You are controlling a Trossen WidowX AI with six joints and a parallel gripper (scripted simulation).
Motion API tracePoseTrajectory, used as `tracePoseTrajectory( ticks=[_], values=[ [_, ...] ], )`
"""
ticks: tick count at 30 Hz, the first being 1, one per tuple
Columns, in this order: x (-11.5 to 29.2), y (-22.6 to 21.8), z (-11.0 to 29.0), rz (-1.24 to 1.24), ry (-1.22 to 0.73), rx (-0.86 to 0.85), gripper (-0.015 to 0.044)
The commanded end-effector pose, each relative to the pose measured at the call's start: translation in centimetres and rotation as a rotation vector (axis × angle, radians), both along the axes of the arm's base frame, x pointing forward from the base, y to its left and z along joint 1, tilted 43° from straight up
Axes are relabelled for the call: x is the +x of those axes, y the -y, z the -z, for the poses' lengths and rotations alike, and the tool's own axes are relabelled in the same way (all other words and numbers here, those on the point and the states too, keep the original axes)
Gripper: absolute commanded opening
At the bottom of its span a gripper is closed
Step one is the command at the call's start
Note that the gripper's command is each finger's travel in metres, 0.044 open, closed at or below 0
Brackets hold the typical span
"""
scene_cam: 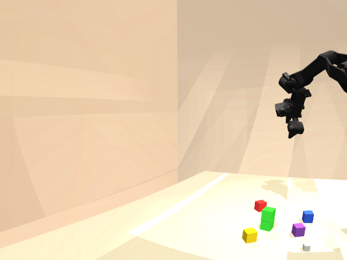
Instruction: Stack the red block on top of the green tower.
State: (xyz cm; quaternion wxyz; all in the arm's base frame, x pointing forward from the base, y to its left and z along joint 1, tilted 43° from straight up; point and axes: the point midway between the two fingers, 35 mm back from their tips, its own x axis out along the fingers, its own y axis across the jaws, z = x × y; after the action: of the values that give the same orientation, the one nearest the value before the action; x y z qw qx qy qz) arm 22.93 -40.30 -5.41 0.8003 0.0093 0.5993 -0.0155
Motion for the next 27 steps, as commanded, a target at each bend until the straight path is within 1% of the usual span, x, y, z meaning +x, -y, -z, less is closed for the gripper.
tracePoseTrajectory(
  ticks=[1,10,14,16,18,23,27],
  values=[
    [3.9,-4.2,1.0,-0.144,0.024,0.108,0.0440],
    [10.8,-14.9,1.6,-0.459,0.072,0.378,0.0440],
    [13.0,-19.9,1.4,-0.585,0.088,0.502,0.0440],
    [13.0,-22.2,1.4,-0.636,0.093,0.557,0.0440],
    [13.0,-23.0,1.4,-0.654,0.095,0.578,0.0440],
    [13.0,-23.0,1.3,-0.654,0.095,0.578,0.0440],
    [13.3,-24.2,2.8,-0.654,0.095,0.578,0.0440]
  ],
)
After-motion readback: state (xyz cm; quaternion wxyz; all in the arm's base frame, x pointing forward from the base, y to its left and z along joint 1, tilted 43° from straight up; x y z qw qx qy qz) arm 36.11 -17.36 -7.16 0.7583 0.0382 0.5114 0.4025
